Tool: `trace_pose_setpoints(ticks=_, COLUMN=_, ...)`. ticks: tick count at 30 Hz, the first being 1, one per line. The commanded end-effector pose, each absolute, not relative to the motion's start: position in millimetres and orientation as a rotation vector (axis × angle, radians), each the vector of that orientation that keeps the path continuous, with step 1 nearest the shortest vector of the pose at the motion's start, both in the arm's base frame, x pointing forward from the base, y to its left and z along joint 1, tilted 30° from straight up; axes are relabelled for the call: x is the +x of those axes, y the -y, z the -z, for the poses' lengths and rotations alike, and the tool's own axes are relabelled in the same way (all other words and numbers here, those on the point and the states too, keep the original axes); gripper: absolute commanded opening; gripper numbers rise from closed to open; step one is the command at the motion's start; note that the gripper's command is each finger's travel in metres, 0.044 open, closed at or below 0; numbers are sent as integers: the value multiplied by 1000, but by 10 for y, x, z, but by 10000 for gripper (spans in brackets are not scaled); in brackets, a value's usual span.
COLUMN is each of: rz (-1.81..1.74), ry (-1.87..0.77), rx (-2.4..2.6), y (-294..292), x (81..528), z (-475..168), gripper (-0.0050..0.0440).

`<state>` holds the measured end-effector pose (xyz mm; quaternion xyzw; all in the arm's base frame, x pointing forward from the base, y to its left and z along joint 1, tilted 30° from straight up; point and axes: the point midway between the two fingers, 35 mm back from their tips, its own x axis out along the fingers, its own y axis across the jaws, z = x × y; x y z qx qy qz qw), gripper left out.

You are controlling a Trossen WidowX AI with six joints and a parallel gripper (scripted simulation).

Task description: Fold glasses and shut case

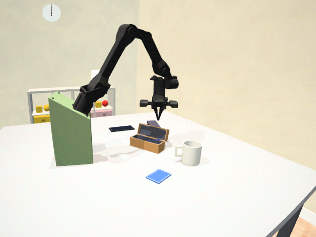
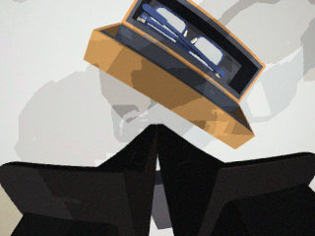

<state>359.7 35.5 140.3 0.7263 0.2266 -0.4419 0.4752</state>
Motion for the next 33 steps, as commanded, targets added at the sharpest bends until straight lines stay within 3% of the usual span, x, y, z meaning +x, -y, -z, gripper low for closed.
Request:
trace_pose_setpoints(ticks=1, rz=1151, ry=-495, rx=1884, y=-402, x=3636, z=-1376, gripper=0)
trace_pose_setpoints(ticks=16, rz=1334, ry=-261, rx=2246, y=-536, x=3734, z=-1385, gripper=0)
trace_pose_setpoints(ticks=33, rz=1336, ry=-257, rx=2251, y=-493, x=3985, z=-954, gripper=0)
